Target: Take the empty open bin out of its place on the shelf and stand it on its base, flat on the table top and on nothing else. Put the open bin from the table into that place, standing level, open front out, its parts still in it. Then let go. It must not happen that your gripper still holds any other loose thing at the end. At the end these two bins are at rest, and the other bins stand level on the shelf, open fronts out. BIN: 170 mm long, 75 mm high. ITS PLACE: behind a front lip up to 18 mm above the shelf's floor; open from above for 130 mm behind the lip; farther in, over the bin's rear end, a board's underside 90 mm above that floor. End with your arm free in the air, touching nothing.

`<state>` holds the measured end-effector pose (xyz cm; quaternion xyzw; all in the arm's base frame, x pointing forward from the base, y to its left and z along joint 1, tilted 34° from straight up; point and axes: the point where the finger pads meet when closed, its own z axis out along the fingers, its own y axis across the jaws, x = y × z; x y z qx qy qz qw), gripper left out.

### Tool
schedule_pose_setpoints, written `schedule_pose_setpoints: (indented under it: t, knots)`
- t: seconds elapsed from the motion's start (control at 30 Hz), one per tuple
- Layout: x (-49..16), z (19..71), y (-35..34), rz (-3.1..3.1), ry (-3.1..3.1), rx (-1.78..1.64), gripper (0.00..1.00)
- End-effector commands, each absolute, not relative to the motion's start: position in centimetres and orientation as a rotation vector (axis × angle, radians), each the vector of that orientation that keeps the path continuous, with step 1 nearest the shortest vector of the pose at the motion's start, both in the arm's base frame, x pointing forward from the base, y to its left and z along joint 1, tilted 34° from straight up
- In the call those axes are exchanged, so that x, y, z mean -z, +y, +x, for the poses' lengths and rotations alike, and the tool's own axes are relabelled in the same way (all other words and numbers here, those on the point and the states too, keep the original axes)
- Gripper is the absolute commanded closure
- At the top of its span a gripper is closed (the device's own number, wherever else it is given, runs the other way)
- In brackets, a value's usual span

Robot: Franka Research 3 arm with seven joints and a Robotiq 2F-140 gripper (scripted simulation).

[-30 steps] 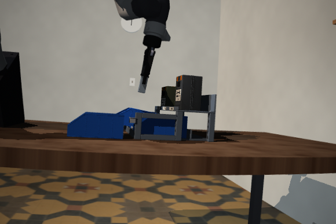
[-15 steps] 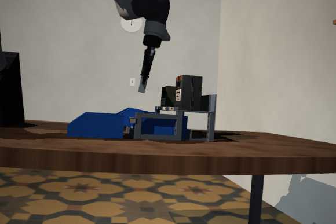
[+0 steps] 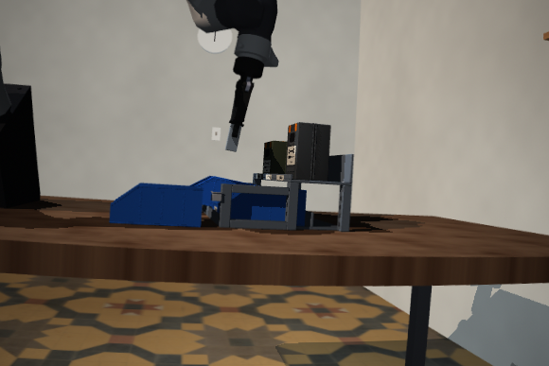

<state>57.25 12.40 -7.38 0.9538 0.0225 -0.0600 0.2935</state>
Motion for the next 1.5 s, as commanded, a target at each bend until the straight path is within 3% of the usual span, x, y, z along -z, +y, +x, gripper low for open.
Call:
schedule_pose_setpoints:
  t: [0.0,0.13,0.37,0.57,1.47]
  knots:
    - [7.3,57.1,12.5,2.541,0.046,0.160,1.00]
    - [8.5,55.3,13.4,2.538,-0.141,0.097,1.00]
    - [12.0,46.9,15.0,2.490,-0.486,0.012,1.00]
    - [11.9,44.5,14.2,2.453,-0.638,-0.013,1.00]
    - [11.7,44.1,14.0,2.121,-1.570,-0.476,1.00]
